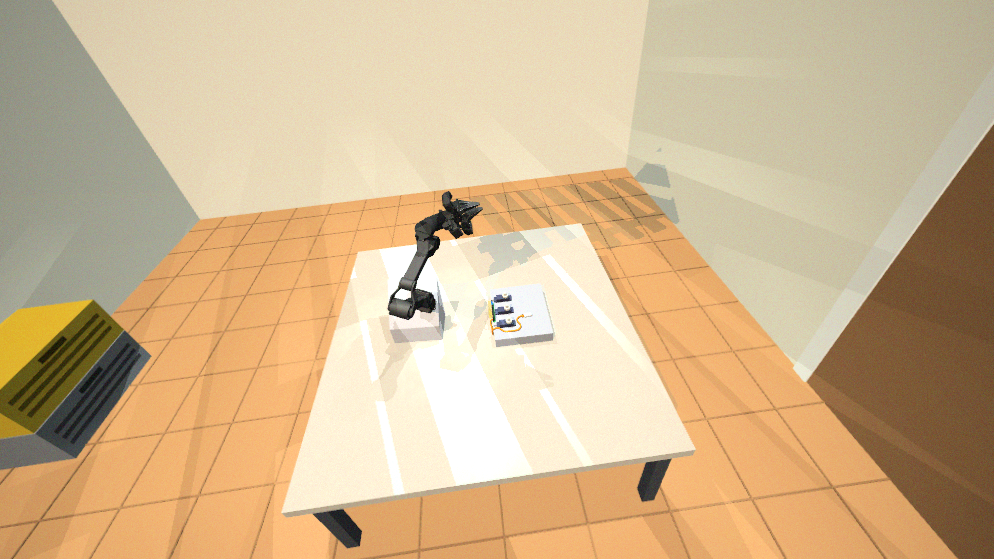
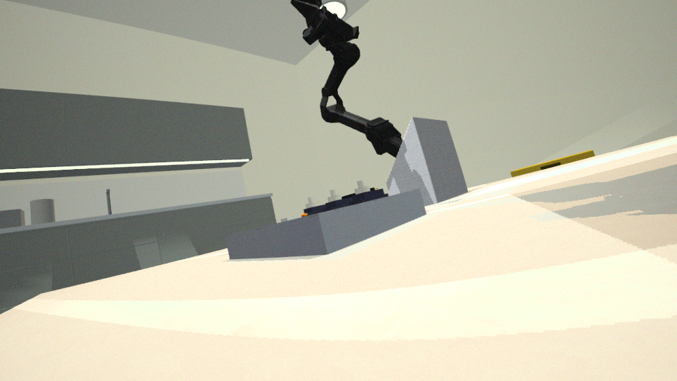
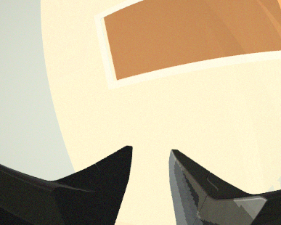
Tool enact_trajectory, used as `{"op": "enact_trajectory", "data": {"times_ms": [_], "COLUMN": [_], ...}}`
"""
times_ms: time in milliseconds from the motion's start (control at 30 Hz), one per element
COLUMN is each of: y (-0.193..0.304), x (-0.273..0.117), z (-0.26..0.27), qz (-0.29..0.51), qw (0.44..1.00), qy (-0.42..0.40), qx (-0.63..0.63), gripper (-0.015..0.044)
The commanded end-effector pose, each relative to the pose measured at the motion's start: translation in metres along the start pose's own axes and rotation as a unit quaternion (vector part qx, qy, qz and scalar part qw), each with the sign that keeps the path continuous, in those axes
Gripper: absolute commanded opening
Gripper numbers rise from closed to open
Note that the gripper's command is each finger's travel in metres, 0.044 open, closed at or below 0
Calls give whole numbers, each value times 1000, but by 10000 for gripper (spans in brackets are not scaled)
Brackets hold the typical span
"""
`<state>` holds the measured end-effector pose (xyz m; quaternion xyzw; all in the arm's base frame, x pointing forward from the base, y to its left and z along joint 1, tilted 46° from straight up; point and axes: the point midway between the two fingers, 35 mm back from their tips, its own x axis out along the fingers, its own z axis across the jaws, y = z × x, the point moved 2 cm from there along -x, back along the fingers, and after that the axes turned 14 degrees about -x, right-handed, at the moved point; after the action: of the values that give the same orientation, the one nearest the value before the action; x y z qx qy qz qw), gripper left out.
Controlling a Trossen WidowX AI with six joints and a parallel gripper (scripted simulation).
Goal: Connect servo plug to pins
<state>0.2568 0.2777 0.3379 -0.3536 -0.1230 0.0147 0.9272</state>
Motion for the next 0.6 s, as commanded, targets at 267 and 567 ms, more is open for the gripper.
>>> {"op": "enact_trajectory", "data": {"times_ms": [267, 567], "y": [-62, -108], "x": [40, 49], "z": [-56, -98], "qz": [-8, -3], "qw": [985, 959], "qy": [7, 24], "qx": [-170, -282], "gripper": [115, 115]}}
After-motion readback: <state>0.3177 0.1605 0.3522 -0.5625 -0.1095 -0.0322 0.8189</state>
